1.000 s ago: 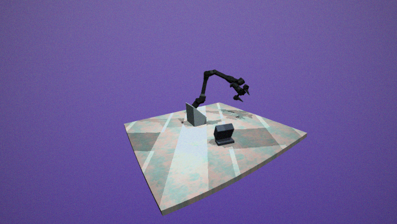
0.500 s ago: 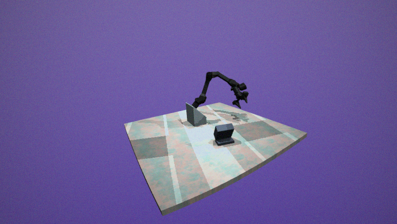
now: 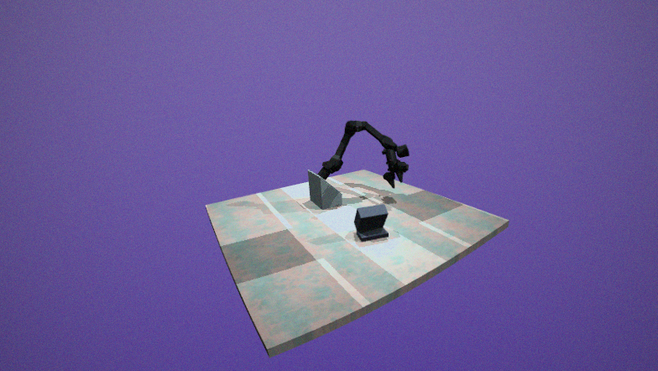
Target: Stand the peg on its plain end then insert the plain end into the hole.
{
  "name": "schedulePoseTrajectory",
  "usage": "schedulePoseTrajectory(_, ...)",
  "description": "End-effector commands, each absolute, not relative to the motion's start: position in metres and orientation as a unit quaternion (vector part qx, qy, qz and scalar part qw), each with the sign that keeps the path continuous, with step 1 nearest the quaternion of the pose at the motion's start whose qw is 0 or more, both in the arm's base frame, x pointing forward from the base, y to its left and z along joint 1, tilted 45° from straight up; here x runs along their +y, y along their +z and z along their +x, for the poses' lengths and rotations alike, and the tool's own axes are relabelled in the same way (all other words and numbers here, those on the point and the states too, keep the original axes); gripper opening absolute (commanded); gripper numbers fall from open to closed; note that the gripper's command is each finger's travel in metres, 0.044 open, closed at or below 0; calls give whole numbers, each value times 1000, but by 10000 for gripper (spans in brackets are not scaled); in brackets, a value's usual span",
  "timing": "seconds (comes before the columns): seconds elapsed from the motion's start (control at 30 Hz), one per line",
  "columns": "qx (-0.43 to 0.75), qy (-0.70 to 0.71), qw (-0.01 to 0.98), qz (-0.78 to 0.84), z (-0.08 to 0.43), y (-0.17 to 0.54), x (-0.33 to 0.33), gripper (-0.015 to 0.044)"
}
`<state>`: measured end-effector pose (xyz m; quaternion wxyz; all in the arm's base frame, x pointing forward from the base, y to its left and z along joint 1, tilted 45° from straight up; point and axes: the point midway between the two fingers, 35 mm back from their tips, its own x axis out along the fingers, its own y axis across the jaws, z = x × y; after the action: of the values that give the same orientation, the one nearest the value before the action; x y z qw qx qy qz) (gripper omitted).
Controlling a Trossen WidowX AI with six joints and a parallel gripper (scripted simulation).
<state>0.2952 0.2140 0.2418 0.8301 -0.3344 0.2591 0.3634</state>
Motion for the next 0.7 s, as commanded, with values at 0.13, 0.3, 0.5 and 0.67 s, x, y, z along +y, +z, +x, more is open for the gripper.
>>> schedulePoseTrajectory(0.13, 335, 363, 831, -255, 303, 208, 203, 440)
schedulePoseTrajectory(0.3, 382, 358, 828, -201, 306, 187, 195, 440)
schedulePoseTrajectory(0.5, 437, 347, 820, -131, 308, 165, 185, 440)
schedulePoseTrajectory(0.67, 480, 333, 809, -71, 308, 147, 176, 440)
